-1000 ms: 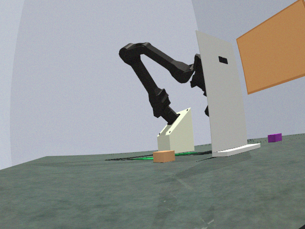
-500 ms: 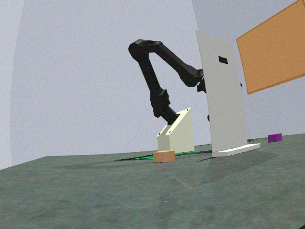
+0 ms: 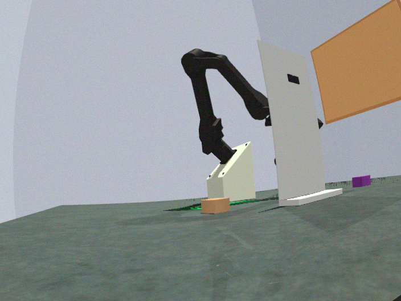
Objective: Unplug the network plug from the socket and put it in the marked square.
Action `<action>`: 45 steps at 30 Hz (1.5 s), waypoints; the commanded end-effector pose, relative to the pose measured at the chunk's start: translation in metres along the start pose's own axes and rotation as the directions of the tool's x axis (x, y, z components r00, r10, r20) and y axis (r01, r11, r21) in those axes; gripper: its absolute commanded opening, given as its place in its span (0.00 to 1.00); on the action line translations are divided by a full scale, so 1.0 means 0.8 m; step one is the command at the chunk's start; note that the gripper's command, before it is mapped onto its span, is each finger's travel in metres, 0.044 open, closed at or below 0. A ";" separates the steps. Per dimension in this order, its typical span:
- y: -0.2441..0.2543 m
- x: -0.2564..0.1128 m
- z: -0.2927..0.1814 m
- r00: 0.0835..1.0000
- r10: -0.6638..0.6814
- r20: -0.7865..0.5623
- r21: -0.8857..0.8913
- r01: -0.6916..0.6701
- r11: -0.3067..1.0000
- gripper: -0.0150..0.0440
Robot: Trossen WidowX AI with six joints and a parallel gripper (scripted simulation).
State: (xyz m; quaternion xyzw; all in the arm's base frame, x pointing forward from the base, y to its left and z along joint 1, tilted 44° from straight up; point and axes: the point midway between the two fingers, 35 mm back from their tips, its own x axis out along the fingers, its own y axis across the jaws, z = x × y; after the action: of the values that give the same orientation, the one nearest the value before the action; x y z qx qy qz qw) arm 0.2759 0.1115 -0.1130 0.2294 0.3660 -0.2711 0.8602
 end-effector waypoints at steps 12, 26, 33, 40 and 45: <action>-0.013 0.022 -0.001 1.000 -0.009 0.009 0.003 0.009 1.000 0.25; -0.026 0.040 -0.001 1.000 -0.009 0.009 0.003 0.009 1.000 0.25; -0.032 0.048 0.000 1.000 -0.009 0.009 0.003 0.009 1.000 0.25; -0.039 0.056 0.000 1.000 -0.009 0.010 0.002 0.009 1.000 0.25; -0.044 0.062 0.000 1.000 -0.009 0.010 0.002 0.009 1.000 0.25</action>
State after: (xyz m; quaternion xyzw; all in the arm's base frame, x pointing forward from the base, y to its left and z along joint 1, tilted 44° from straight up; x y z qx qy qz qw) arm 0.2840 0.0730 -0.1523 0.2307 0.3578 -0.2787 0.8609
